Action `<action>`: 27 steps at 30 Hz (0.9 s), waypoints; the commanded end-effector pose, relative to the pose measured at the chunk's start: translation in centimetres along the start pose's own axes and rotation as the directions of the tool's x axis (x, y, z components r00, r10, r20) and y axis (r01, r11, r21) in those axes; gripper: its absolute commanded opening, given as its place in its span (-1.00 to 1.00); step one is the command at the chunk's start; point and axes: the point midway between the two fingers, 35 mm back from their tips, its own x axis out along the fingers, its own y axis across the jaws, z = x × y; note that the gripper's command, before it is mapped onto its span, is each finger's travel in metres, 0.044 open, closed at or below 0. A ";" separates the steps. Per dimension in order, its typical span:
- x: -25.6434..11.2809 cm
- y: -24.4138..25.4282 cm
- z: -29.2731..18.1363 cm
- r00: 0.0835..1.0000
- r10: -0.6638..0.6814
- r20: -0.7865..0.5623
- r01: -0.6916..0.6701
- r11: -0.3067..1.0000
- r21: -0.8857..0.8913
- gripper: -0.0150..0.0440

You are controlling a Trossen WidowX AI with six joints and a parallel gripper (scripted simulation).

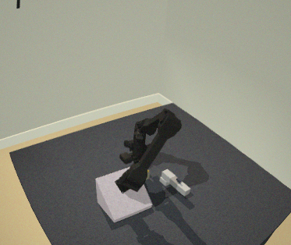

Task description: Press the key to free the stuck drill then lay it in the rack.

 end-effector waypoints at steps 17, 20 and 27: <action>2.0 0.0 -0.1 1.000 0.003 -0.012 -0.003 1.000 -0.009 -0.49; 2.2 0.0 -0.1 1.000 0.003 -0.012 -0.003 1.000 -0.009 -0.49; 2.7 0.1 -0.2 1.000 0.003 -0.013 -0.003 1.000 -0.009 -0.49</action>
